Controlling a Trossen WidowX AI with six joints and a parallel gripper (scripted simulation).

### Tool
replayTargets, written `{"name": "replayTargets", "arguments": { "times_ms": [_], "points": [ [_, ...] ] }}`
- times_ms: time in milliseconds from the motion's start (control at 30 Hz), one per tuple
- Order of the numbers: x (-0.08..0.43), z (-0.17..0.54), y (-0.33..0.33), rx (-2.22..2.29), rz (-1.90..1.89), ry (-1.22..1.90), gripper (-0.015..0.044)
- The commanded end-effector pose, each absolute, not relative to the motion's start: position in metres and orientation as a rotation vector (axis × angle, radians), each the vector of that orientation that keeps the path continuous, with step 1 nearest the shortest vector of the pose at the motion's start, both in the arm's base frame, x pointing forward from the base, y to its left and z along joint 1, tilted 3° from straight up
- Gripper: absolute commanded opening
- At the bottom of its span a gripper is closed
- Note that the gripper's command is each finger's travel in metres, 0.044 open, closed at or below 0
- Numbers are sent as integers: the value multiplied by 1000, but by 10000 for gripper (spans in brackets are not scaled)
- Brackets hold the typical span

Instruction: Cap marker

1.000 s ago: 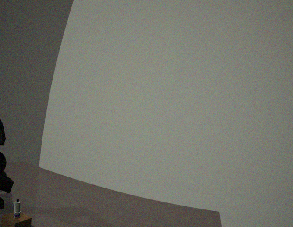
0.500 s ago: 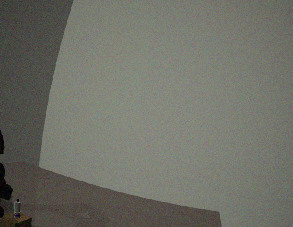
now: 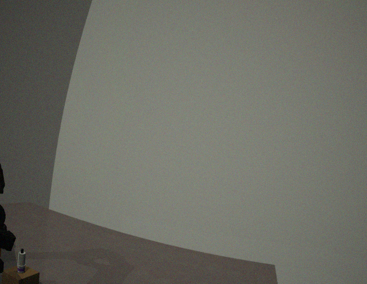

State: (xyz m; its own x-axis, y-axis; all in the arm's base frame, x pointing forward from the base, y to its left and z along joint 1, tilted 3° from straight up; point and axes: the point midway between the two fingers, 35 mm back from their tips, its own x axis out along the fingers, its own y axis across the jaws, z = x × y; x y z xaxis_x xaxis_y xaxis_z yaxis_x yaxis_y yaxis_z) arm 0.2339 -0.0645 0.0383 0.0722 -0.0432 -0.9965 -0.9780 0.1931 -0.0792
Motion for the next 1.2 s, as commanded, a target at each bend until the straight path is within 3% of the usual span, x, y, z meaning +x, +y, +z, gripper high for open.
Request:
{"name": "replayTargets", "arguments": {
  "times_ms": [0, 1167],
  "points": [
    [236, 44, -66, -1107, 971, 1264, 0],
    [240, 111, -37, -1128, 998, 1261, 0]
  ]
}}
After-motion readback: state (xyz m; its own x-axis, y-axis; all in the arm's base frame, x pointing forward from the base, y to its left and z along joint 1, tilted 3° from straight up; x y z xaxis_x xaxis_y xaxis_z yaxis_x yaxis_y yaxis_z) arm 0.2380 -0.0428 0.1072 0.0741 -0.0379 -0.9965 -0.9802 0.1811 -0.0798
